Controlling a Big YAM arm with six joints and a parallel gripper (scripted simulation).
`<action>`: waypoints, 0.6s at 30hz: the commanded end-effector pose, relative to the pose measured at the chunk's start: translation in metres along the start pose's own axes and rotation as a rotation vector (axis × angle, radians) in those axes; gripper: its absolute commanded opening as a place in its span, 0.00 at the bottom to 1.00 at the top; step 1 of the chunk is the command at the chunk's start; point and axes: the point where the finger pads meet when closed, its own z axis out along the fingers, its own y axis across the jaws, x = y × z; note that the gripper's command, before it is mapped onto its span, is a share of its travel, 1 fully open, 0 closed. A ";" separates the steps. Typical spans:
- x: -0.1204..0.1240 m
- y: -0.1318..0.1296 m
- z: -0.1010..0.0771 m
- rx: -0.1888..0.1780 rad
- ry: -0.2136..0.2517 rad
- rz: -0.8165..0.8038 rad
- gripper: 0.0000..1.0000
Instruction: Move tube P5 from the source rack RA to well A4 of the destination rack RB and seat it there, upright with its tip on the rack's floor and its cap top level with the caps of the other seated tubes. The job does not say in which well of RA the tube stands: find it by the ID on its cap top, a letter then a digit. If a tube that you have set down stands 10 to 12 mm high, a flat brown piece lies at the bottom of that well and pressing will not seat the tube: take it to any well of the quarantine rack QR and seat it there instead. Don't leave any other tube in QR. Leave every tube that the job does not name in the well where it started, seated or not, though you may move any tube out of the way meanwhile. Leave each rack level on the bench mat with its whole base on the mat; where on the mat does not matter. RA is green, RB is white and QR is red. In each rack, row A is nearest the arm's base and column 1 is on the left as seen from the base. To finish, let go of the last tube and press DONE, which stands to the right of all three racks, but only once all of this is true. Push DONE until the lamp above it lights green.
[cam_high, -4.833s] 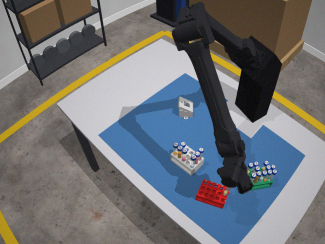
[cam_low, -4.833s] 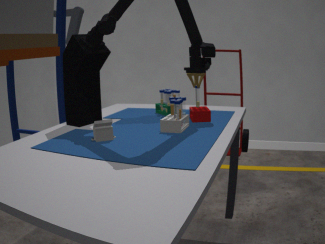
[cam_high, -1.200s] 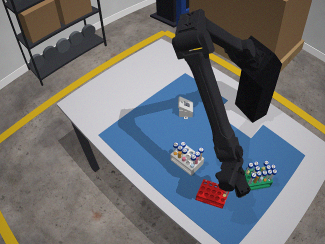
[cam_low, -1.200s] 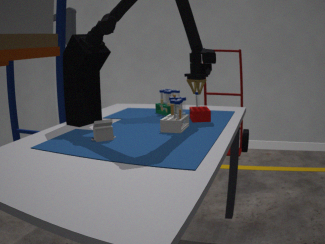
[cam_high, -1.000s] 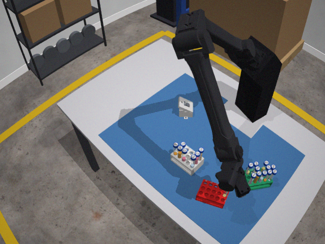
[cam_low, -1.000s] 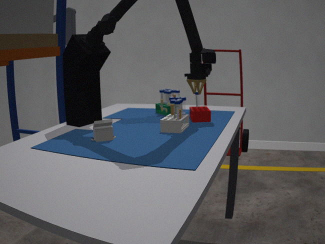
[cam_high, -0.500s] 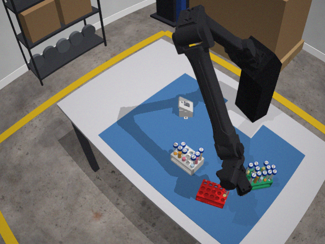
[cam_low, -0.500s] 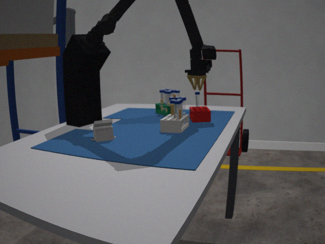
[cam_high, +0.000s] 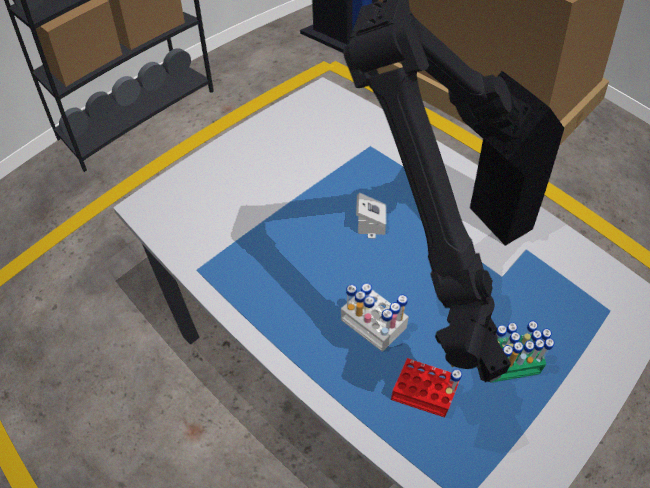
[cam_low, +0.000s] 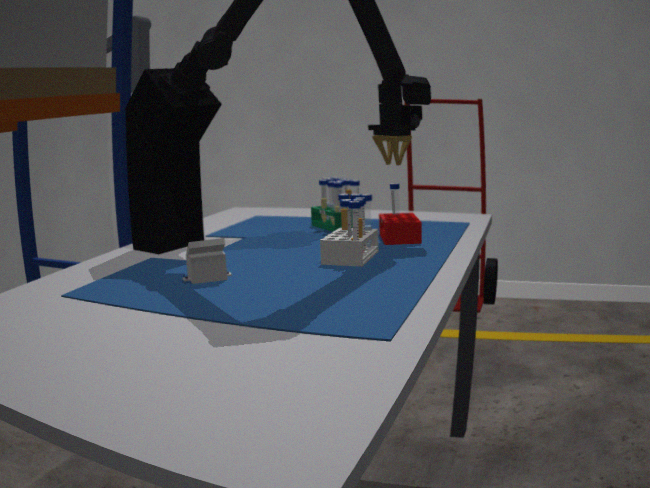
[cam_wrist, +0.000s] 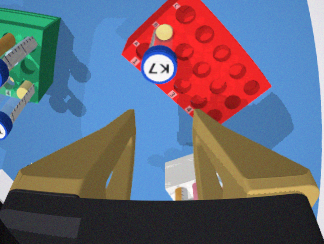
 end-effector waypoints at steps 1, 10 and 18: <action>-0.001 -0.008 -0.016 0.013 -0.014 0.024 0.30; 0.013 -0.011 -0.022 0.023 -0.021 0.116 0.30; 0.049 0.004 -0.022 0.021 -0.024 0.311 0.30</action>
